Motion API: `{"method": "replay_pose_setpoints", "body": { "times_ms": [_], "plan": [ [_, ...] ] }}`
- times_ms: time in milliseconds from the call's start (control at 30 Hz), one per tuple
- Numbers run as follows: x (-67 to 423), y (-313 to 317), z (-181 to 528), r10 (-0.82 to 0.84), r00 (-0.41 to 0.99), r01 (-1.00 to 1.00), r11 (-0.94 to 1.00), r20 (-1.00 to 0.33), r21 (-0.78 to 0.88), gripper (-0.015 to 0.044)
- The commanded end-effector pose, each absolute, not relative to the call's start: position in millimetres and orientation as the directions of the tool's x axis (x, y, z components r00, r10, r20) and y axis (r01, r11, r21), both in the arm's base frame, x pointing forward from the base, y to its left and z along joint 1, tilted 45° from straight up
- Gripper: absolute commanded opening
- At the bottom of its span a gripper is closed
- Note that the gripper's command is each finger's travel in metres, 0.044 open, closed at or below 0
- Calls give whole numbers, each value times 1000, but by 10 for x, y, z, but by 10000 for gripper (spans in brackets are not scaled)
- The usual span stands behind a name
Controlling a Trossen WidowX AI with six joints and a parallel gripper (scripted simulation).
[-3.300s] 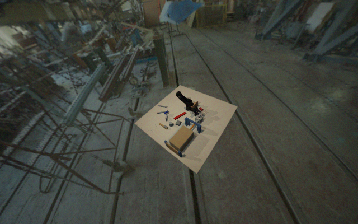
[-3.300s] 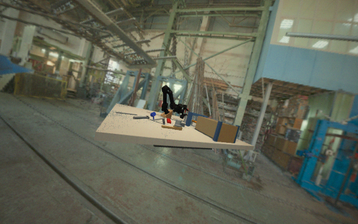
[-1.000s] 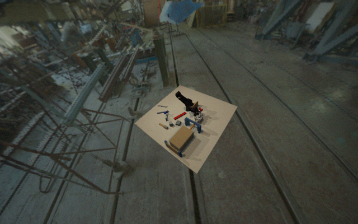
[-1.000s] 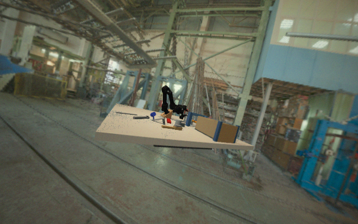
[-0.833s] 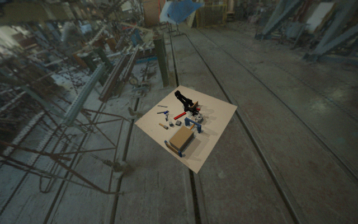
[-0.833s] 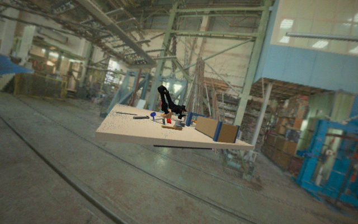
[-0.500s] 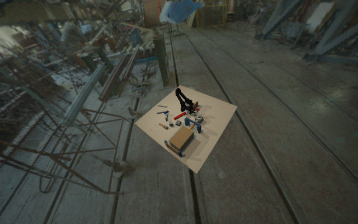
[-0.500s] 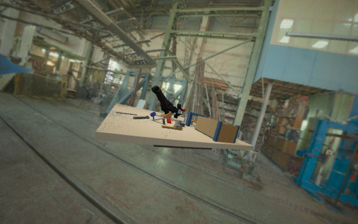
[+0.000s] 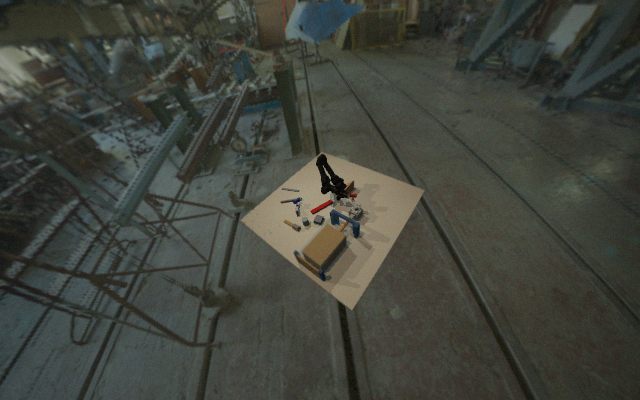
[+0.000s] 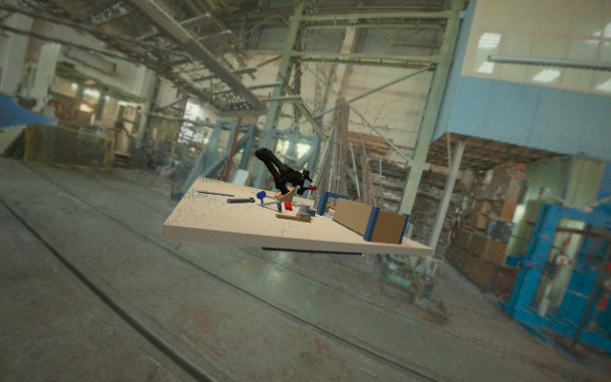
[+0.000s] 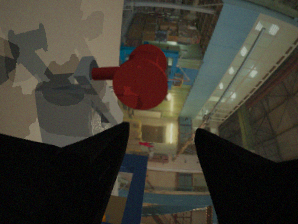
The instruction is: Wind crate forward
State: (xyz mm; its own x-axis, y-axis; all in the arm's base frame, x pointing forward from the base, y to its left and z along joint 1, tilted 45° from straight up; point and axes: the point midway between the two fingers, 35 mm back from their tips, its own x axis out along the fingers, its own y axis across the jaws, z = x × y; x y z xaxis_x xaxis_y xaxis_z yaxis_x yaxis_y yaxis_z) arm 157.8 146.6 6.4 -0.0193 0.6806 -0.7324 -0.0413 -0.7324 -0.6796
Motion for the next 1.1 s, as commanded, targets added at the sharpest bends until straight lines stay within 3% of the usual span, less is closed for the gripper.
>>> {"method": "replay_pose_setpoints", "body": {
  "times_ms": [0, 700, 733, 933, 1067],
  "plan": [
    [1567, 1736, 332, 689, -15, -39, -725, -725, -688, 240],
    [1555, 1833, 439, 700, -13, -28, -714, -714, -700, 240],
    [1564, 1833, 428, 691, -13, -35, -723, -723, -690, 266],
    [1657, 1933, 254, 483, -109, -489, -787, -869, -376, 424],
    [1681, 2013, 130, 311, -180, -746, -662, -933, -77, 440]
  ]
}}
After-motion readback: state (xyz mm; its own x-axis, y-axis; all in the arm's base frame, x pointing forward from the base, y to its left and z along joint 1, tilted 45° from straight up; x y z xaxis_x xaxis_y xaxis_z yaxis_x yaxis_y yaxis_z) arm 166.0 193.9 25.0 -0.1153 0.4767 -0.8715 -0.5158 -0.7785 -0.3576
